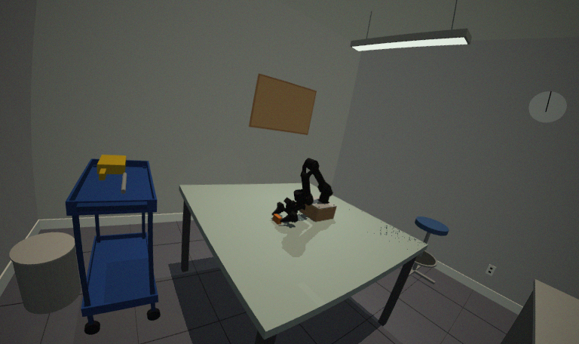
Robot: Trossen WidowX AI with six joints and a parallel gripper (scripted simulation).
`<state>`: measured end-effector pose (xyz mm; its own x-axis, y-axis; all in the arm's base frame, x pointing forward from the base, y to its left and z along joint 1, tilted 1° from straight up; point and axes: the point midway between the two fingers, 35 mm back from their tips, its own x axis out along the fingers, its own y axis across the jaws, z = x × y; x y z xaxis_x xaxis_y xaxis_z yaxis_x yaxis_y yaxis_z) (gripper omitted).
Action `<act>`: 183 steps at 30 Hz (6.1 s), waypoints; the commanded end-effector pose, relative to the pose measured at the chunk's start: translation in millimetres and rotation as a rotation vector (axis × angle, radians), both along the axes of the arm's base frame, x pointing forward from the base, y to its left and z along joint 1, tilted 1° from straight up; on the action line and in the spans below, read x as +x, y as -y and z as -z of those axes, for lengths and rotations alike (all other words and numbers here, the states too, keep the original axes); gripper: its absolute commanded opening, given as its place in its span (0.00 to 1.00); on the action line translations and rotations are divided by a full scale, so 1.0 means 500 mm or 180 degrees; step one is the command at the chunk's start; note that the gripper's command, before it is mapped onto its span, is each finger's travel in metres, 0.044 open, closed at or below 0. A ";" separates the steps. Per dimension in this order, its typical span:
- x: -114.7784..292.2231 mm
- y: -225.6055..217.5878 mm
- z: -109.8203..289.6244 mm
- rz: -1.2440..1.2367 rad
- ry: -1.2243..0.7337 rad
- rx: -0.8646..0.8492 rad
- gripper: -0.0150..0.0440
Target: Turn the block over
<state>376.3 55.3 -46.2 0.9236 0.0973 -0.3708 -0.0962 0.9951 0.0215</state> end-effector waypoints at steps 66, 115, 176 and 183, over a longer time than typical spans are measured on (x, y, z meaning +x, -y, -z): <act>0.040 -0.004 -0.101 -0.0060 -0.3630 -0.0385 1.00; 0.042 -0.004 -0.042 -0.0060 -0.3631 -0.0386 0.48; 0.047 -0.006 -0.039 -0.0030 -0.1479 -0.0184 0.25; 0.060 -0.009 -0.013 -0.0027 -0.1165 -0.0153 0.25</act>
<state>404.3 59.7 -36.3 0.7062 0.0794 -0.7036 -0.1017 0.9948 0.0101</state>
